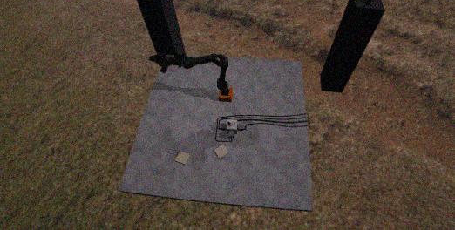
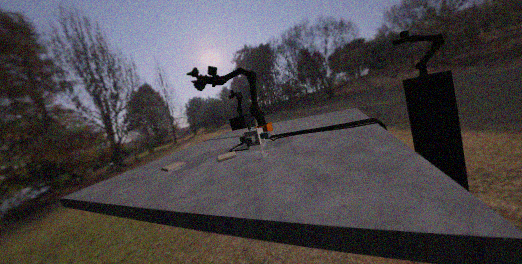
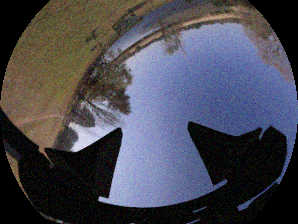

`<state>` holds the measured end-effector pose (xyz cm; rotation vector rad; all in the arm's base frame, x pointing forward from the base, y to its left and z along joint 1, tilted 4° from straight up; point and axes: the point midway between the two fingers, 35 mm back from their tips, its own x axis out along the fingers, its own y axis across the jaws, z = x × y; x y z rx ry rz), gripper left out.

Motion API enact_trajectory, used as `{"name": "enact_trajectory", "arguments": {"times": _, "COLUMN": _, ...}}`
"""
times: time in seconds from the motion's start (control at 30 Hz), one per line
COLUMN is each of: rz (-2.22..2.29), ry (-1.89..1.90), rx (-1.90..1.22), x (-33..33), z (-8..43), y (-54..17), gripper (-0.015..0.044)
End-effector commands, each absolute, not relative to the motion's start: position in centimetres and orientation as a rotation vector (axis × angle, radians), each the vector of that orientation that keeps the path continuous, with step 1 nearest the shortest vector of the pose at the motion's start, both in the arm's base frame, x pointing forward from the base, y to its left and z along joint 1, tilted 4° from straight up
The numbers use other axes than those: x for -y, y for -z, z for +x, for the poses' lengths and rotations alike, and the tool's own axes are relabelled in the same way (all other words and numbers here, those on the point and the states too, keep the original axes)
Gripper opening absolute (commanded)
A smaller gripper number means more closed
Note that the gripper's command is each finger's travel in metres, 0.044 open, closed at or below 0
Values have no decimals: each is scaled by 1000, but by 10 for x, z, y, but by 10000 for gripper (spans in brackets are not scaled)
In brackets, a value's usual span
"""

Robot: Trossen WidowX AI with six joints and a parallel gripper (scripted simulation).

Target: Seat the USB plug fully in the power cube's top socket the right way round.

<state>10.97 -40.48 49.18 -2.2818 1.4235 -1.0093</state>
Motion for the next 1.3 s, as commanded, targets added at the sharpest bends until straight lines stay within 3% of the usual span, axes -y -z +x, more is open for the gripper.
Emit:
{"name": "enact_trajectory", "arguments": {"times": 0.0, "rz": -2275, "ry": 1006, "rx": -1409, "x": 405, "z": 112, "y": -491, "gripper": 426}}
{"name": "enact_trajectory", "arguments": {"times": 0.3, "rz": -2021, "ry": 565, "rx": -1004, "x": 373, "z": 255, "y": -403, "gripper": 440}}
{"name": "enact_trajectory", "arguments": {"times": 0.7, "rz": -1691, "ry": -31, "rx": -762, "x": 233, "z": 384, "y": -293, "gripper": 440}}
{"name": "enact_trajectory", "arguments": {"times": 1.0, "rz": -1485, "ry": -534, "rx": -782, "x": 88, "z": 404, "y": -213, "gripper": 440}}
{"name": "enact_trajectory", "arguments": {"times": 1.27, "rz": -1365, "ry": -994, "rx": -946, "x": -40, "z": 352, "y": -156, "gripper": 440}}
